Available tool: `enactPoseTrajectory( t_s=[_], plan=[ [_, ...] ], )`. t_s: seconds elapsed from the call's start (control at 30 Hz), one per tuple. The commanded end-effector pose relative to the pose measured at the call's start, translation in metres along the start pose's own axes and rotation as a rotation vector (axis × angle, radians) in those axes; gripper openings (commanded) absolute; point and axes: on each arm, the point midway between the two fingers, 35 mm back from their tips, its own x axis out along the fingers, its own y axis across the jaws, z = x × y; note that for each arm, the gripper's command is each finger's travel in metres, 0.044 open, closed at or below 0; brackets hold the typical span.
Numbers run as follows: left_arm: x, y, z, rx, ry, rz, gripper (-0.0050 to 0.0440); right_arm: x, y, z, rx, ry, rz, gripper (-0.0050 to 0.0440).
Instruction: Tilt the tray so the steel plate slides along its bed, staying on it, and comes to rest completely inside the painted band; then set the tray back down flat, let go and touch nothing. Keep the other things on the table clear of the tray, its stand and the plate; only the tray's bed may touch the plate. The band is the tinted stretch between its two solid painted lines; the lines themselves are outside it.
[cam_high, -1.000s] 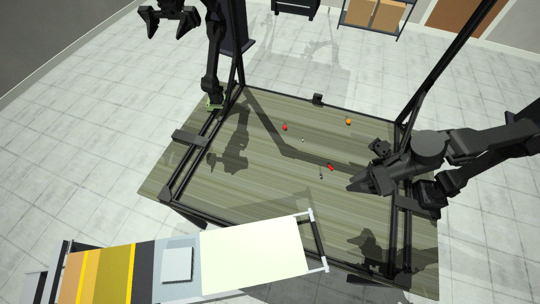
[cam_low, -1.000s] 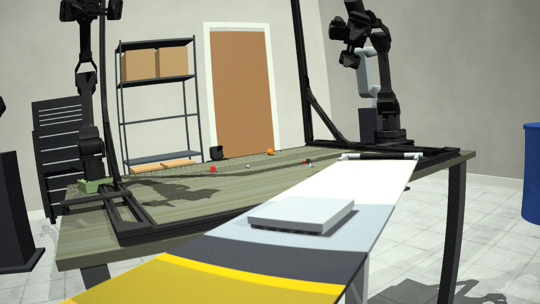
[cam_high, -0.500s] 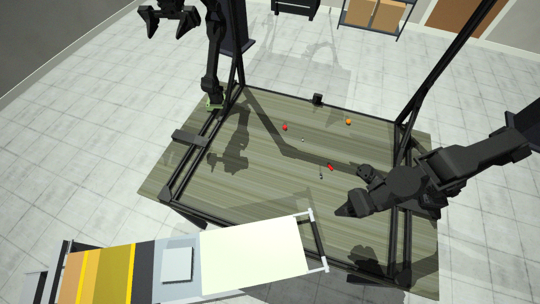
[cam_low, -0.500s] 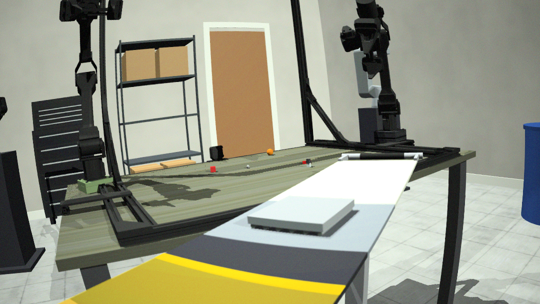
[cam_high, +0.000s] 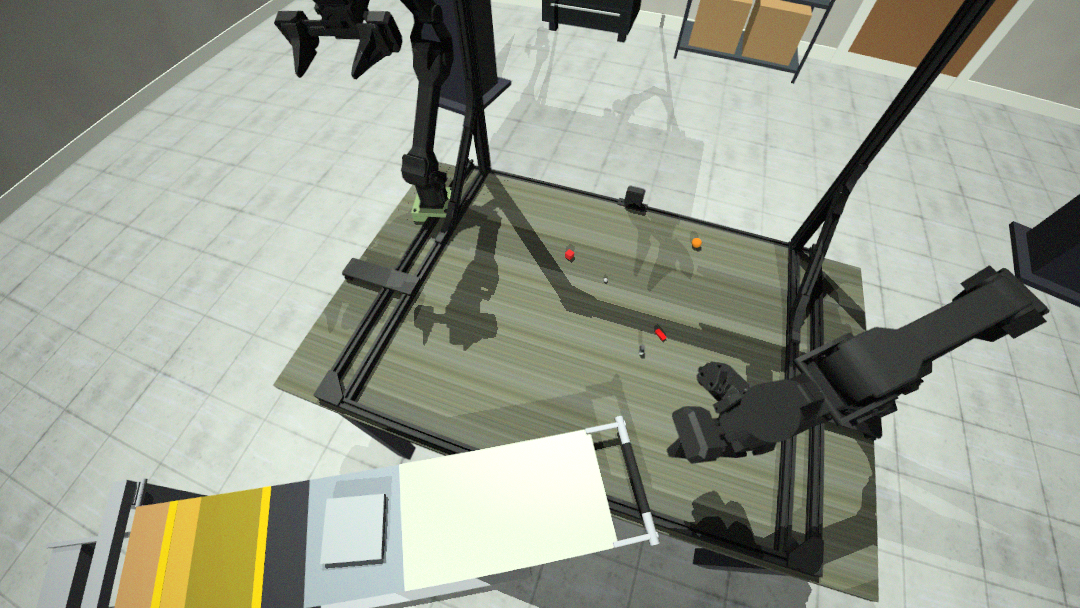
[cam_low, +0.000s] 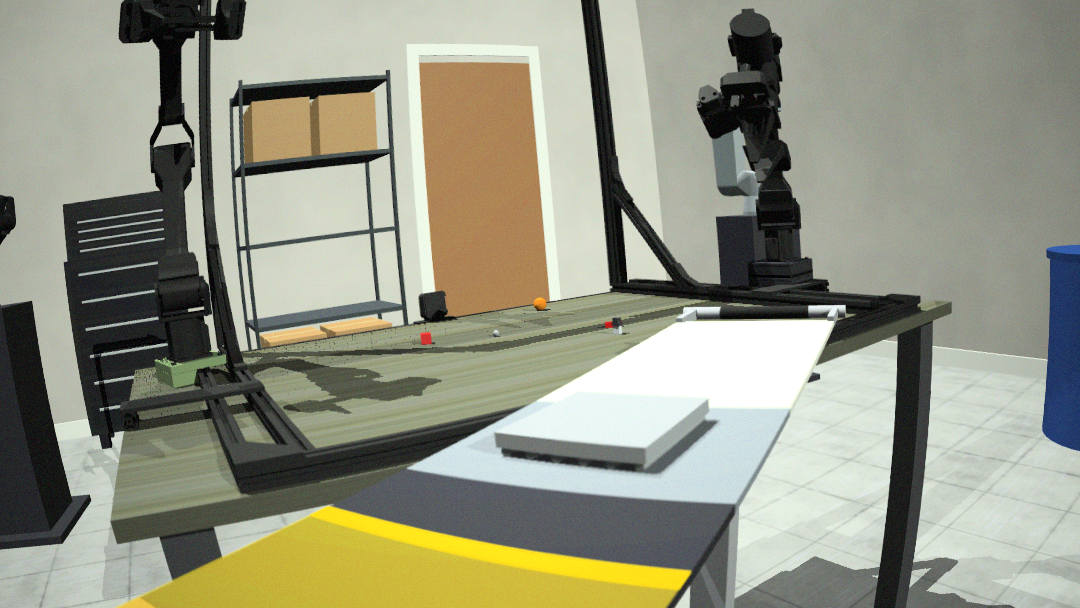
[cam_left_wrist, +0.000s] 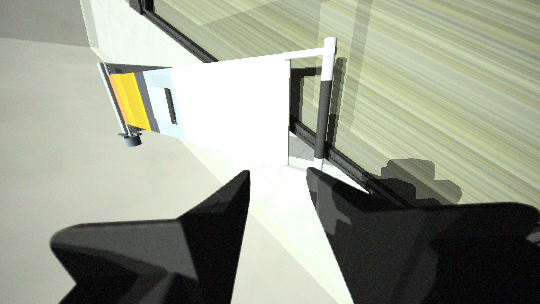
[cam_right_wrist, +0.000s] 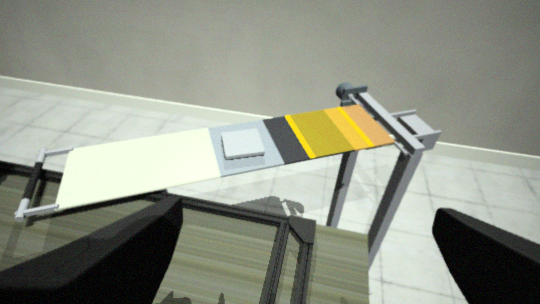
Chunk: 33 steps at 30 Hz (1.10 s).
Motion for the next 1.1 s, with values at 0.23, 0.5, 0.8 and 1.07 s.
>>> enactPoseTrajectory(
  t_s=[0.23, 0.5, 0.8, 1.07],
  plan=[
    [0.052, -0.040, 0.000, 0.004, -0.004, -0.017, 0.0150, 0.000, 0.000, 0.000, -0.004, 0.000, 0.001, 0.0440],
    [0.096, -0.071, -0.001, 0.004, -0.004, -0.017, 0.0150, 0.000, 0.000, 0.000, -0.004, 0.000, 0.001, 0.0440],
    [0.112, -0.082, -0.002, 0.004, -0.004, -0.017, 0.0150, 0.000, 0.000, 0.000, -0.004, 0.000, 0.001, 0.0440],
    [0.112, -0.082, -0.002, 0.004, -0.004, -0.017, 0.0150, 0.000, 0.000, 0.000, -0.004, 0.000, 0.001, 0.0440]
  ],
)
